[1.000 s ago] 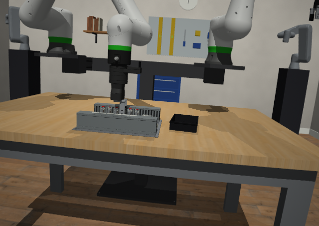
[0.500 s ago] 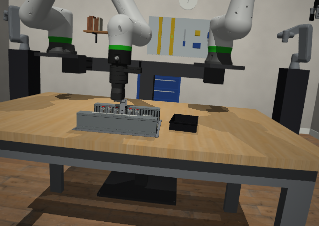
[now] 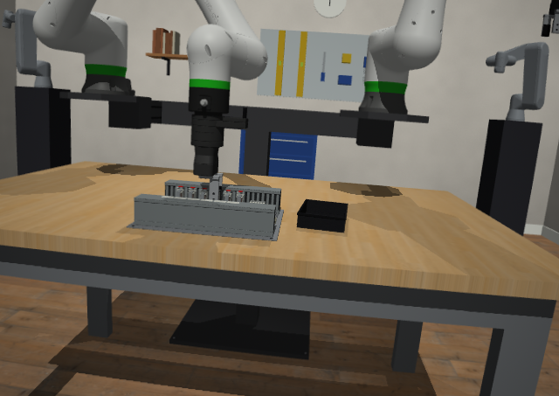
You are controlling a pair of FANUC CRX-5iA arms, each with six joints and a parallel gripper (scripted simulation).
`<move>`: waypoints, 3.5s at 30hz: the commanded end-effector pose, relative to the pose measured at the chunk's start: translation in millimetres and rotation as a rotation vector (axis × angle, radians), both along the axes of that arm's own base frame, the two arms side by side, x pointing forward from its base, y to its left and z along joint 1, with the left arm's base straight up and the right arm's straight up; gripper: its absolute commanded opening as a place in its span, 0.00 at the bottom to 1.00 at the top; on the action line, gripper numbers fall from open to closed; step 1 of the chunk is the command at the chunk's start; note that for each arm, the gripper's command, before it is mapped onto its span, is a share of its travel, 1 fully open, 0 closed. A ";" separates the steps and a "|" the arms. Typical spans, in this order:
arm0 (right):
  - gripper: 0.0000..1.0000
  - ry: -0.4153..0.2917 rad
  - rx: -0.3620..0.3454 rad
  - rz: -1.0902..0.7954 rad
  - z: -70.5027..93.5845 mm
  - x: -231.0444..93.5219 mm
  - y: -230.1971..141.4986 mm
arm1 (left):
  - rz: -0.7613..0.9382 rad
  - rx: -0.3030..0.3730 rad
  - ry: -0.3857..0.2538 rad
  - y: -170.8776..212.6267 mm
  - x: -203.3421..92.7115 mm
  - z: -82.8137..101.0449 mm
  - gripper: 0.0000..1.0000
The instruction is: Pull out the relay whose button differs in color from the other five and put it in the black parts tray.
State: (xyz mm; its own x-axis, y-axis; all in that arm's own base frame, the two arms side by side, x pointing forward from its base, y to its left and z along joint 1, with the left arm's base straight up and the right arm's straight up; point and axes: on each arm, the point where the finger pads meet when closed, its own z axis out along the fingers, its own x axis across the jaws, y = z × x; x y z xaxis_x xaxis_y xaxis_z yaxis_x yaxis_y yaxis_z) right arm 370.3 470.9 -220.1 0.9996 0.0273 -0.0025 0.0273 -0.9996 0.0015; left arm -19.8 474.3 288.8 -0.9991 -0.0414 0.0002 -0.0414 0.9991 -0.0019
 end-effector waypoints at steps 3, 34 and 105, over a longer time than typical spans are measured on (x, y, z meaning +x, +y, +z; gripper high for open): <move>0.00 0.006 0.001 0.000 1.0 0.9 0.7 | 0.000 0.002 0.000 0.3 0.1 0.9 1.00; 0.00 0.049 0.000 0.000 1.2 2.1 0.8 | 0.000 0.002 0.000 0.3 0.1 0.9 1.00; 0.00 -0.063 0.003 0.000 1.8 -1.1 0.6 | 0.000 0.002 0.000 0.3 0.1 0.9 1.00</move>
State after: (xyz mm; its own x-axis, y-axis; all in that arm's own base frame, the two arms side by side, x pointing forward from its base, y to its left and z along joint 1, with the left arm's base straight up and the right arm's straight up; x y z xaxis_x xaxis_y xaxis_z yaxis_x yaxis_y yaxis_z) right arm 368.6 470.9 -219.2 0.9981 0.0272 0.0556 0.0272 -0.9996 0.0016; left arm -19.8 474.3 288.8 -0.9991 -0.0414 0.0002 -0.0414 0.9991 -0.0019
